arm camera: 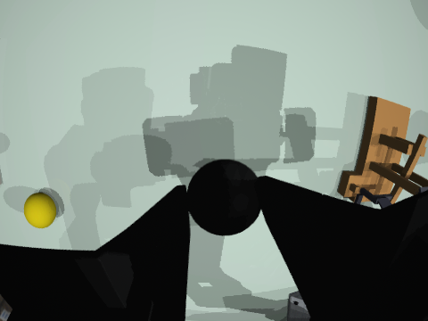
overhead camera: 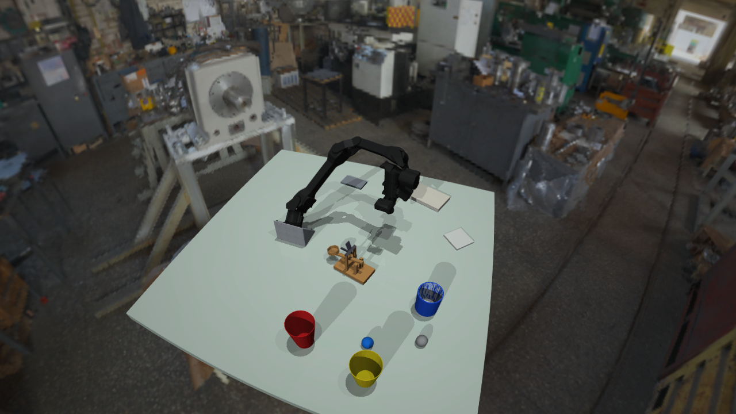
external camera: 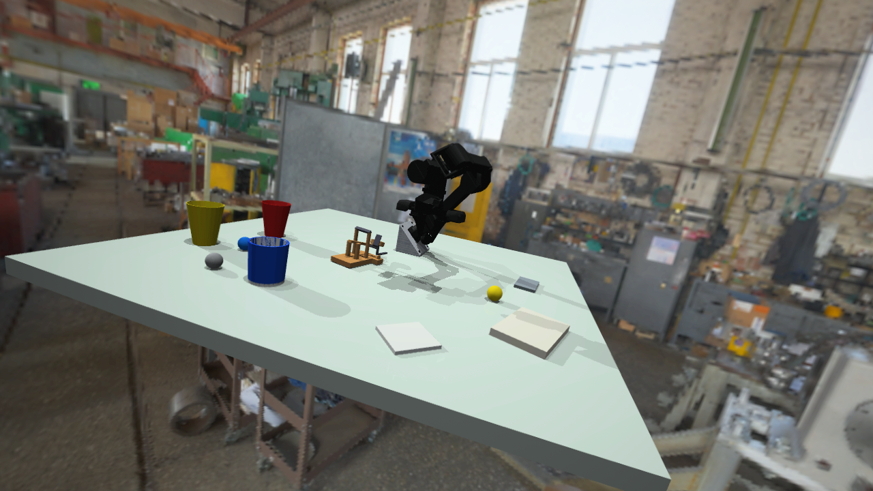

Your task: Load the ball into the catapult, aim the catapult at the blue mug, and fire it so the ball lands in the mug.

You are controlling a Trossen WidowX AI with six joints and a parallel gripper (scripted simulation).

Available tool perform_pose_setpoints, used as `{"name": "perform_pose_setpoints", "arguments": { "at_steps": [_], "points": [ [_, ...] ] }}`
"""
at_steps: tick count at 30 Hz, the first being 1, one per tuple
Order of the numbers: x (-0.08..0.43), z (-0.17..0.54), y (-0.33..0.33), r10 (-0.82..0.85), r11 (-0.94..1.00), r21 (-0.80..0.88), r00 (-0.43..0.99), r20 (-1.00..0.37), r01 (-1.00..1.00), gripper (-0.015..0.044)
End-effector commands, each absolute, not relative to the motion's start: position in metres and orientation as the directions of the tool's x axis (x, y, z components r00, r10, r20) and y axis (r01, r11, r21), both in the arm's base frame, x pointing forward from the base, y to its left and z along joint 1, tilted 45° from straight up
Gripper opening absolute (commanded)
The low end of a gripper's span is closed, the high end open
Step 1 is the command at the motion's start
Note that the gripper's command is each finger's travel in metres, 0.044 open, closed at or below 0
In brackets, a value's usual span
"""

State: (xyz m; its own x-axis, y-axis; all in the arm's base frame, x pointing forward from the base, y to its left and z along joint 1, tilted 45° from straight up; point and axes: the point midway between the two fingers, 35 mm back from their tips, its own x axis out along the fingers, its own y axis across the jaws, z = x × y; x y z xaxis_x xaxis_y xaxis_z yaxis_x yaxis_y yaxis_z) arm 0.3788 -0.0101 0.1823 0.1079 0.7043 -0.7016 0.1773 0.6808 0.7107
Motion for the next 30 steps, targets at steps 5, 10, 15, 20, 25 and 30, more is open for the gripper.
{"name": "perform_pose_setpoints", "arguments": {
  "at_steps": [5,10,15,20,25,30],
  "points": [
    [0.358,0.135,-0.048,0.682,0.706,0.670,0.037,-0.731,0.229,0.0000],
    [0.335,0.099,-0.073,0.676,0.715,0.649,-0.022,-0.736,0.260,0.0000],
    [0.306,0.067,-0.093,0.683,0.715,0.639,-0.085,-0.726,0.283,0.0000],
    [0.274,0.041,-0.106,0.699,0.706,0.642,-0.145,-0.700,0.300,0.0000],
    [0.241,0.020,-0.114,0.722,0.687,0.656,-0.200,-0.662,0.312,0.0000],
    [0.213,0.005,-0.116,0.747,0.664,0.676,-0.242,-0.619,0.320,0.0000]
  ]
}}
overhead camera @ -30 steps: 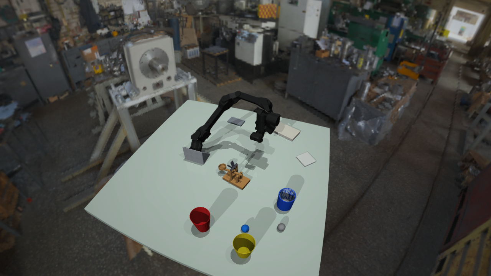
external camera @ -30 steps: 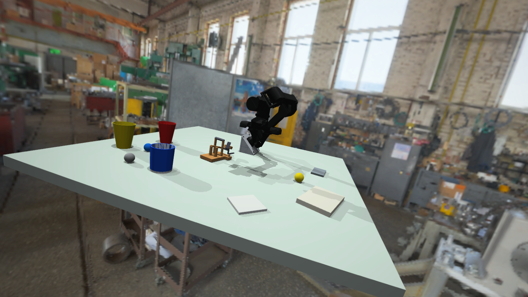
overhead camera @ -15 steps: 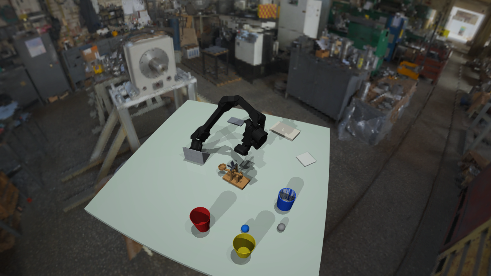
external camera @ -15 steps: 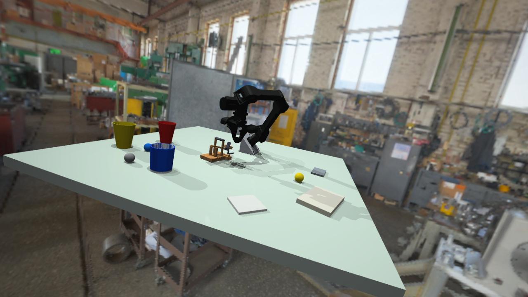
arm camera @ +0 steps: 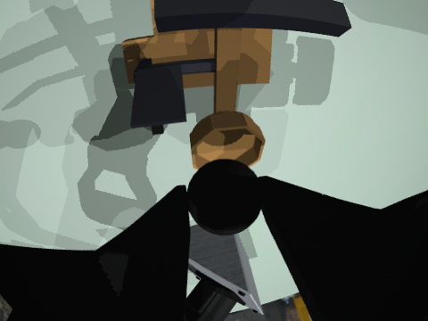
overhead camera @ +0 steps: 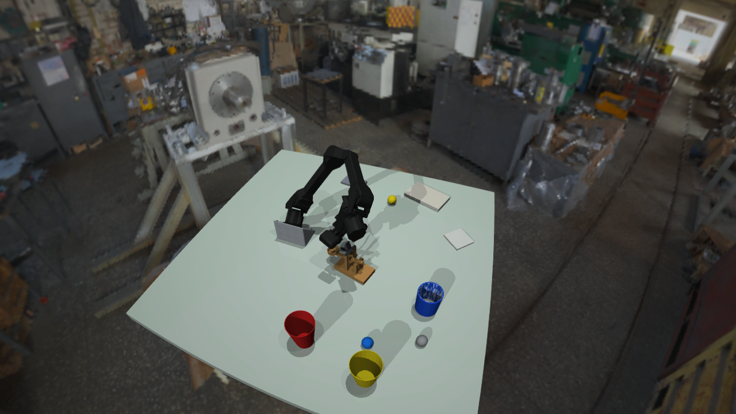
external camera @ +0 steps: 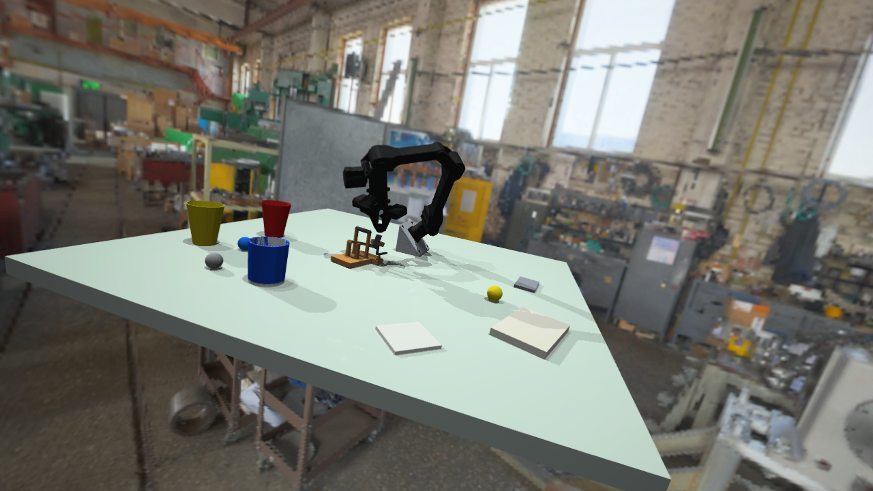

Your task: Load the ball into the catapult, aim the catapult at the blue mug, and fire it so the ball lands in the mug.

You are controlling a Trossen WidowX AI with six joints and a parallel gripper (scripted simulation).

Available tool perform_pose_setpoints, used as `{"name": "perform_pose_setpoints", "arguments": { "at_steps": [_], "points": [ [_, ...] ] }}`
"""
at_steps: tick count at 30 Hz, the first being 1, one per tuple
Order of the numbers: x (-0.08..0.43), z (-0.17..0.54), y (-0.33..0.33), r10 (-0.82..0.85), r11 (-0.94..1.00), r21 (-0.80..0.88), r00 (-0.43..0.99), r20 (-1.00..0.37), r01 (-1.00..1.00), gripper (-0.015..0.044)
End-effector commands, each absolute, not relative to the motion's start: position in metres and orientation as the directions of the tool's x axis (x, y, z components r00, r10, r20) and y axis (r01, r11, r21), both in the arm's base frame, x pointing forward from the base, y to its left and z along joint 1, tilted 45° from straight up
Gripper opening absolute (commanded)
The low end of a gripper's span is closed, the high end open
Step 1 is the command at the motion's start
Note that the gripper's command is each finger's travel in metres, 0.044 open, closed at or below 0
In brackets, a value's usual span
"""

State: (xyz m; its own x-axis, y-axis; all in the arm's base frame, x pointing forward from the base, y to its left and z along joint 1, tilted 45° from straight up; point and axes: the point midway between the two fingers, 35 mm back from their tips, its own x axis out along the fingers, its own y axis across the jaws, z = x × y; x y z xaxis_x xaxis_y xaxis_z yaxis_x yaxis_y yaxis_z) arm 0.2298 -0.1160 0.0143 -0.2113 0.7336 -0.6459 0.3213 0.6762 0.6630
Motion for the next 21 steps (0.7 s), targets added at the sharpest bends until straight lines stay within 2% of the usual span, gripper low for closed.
{"name": "perform_pose_setpoints", "arguments": {
  "at_steps": [1,21],
  "points": [
    [0.212,0.005,-0.116,0.748,0.663,0.677,-0.244,-0.617,0.320,0.0000],
    [0.214,-0.014,-0.098,0.749,0.662,0.678,-0.243,-0.617,0.319,0.0000]
  ]
}}
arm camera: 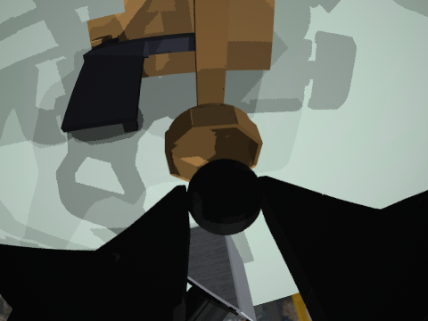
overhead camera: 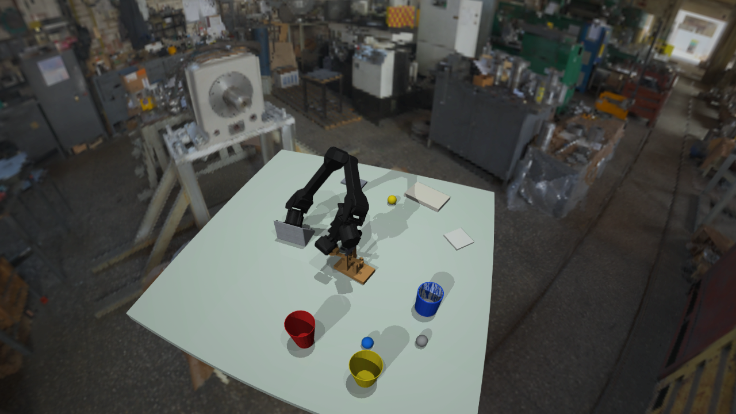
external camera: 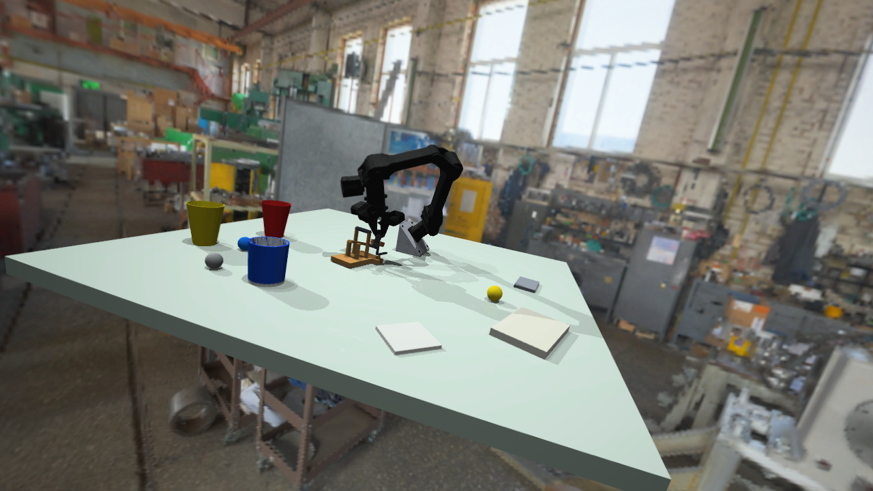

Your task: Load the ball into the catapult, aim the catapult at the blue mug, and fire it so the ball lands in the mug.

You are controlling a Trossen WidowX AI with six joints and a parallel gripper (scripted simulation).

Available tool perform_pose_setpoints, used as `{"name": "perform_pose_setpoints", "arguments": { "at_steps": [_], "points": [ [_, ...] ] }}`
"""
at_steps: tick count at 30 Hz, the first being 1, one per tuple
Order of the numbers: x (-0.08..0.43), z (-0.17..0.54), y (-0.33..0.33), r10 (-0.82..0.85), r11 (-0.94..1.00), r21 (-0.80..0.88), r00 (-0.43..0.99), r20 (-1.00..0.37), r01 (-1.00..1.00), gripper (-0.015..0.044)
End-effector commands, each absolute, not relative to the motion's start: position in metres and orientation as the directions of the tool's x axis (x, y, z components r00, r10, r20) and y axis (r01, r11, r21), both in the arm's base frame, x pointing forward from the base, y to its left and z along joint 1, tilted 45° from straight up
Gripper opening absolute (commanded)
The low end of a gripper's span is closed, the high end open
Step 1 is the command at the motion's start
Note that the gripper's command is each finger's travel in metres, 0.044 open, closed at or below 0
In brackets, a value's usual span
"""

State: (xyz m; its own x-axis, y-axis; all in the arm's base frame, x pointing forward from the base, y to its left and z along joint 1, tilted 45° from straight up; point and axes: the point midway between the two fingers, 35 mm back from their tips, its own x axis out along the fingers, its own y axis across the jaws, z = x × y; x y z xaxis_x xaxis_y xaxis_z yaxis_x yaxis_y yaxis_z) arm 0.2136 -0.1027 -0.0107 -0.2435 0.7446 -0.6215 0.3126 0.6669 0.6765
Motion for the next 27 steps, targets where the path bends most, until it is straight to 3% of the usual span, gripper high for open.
{"name": "perform_pose_setpoints", "arguments": {
  "at_steps": [1,9,19,25,27],
  "points": [
    [0.214,-0.015,-0.097,0.749,0.662,0.678,-0.243,-0.617,0.319,0.0000],
    [0.214,-0.014,-0.100,0.745,0.667,0.677,-0.244,-0.621,0.312,0.0000],
    [0.214,-0.012,-0.101,0.743,0.668,0.675,-0.241,-0.624,0.313,0.0263],
    [0.207,0.042,-0.154,0.675,0.719,0.608,-0.132,-0.726,0.335,0.0420],
    [0.201,0.062,-0.169,0.646,0.735,0.581,-0.098,-0.757,0.349,0.0440]
  ]
}}
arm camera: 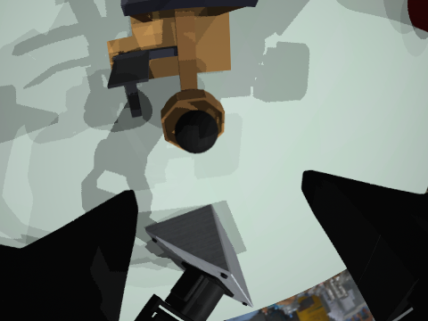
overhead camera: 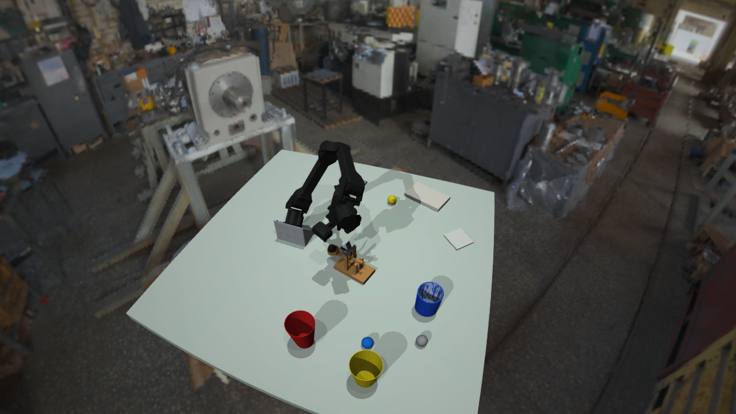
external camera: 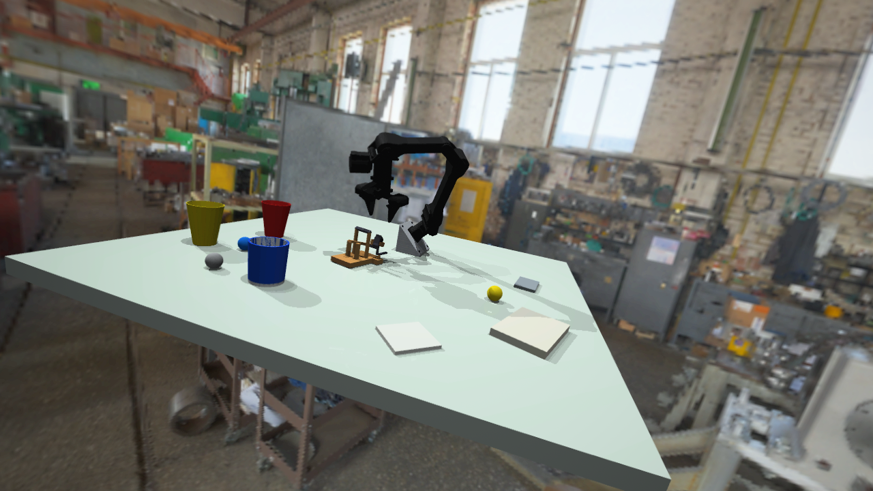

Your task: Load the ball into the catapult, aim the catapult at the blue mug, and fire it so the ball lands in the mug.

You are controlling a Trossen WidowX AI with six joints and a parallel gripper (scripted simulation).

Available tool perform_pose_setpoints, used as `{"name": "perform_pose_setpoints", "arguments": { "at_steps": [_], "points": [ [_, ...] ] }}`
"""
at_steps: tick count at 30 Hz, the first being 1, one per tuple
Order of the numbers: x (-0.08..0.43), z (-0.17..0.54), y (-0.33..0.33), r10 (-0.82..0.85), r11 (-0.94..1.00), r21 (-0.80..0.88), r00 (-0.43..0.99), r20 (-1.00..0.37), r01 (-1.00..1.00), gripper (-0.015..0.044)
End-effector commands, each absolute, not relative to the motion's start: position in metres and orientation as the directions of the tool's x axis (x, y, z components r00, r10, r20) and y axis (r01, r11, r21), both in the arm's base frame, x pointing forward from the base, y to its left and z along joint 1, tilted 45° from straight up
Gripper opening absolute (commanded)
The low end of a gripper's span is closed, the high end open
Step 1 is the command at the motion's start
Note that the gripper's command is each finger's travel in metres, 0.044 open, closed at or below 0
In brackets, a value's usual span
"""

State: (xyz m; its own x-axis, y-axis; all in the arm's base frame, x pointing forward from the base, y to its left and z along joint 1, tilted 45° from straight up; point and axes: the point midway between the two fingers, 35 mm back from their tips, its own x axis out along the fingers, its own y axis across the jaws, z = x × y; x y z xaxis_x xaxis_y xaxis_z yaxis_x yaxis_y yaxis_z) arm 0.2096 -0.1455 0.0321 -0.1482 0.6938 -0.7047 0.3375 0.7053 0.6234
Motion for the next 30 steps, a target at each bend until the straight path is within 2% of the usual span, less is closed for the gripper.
{"name": "perform_pose_setpoints", "arguments": {
  "at_steps": [1,5,17,23,30],
  "points": [
    [0.199,0.068,-0.173,0.637,0.739,0.574,-0.090,-0.765,0.353,0.0440],
    [0.219,0.047,-0.170,0.646,0.729,0.589,-0.067,-0.760,0.349,0.0440],
    [0.331,0.035,-0.242,0.497,0.738,0.576,0.293,-0.817,0.352,0.0440],
    [0.389,0.041,-0.276,0.434,0.722,0.610,0.473,-0.767,0.327,0.0440],
    [0.452,0.061,-0.308,0.385,0.702,0.669,0.661,-0.644,0.243,0.0440]
  ]
}}
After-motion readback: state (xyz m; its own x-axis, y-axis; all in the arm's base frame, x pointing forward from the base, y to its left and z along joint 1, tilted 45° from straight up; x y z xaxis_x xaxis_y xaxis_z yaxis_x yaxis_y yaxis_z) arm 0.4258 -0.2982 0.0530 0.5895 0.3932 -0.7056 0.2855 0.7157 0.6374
